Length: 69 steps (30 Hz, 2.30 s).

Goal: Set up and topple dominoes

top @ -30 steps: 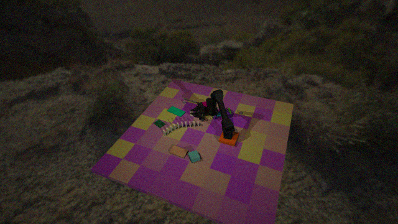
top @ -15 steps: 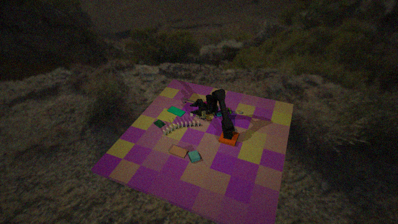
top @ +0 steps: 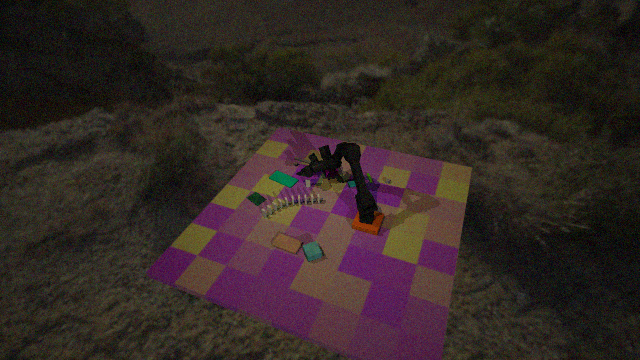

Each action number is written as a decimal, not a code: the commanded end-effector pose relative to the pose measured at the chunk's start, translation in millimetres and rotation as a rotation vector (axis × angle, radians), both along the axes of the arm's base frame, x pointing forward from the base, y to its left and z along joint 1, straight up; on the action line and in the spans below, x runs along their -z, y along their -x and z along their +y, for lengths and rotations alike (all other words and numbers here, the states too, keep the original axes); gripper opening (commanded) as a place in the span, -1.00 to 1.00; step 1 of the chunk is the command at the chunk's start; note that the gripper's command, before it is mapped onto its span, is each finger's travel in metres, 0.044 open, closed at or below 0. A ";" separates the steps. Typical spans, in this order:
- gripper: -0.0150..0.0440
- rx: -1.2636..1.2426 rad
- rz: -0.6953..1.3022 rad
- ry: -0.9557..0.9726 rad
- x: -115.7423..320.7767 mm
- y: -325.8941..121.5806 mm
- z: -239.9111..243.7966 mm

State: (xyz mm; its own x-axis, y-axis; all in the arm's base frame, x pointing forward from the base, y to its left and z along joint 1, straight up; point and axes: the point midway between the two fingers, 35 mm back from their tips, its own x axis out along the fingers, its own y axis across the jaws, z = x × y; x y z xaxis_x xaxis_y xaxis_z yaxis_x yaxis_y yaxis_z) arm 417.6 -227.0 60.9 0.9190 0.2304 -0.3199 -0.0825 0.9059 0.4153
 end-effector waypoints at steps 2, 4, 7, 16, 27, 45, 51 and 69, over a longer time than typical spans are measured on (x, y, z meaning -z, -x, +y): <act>1.00 0.340 0.504 -0.300 -4.6 -38.5 -5.9; 1.00 0.387 0.575 -0.325 -6.3 -37.2 -2.9; 1.00 0.478 0.669 -0.346 -15.4 -37.3 0.2; 1.00 0.695 0.975 -0.366 -36.0 -5.9 22.3; 1.00 0.850 1.212 -0.316 -61.9 35.7 43.0; 1.00 0.850 1.212 -0.316 -29.4 32.9 41.7; 1.00 0.850 1.212 -0.316 3.1 33.5 42.0; 0.64 0.850 1.213 -0.316 18.1 33.2 42.2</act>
State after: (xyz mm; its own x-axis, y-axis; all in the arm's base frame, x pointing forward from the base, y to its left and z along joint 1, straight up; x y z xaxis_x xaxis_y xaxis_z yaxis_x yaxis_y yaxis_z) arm 384.1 -184.2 44.0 0.0338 -0.0117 -0.9994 0.9276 0.3725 0.0271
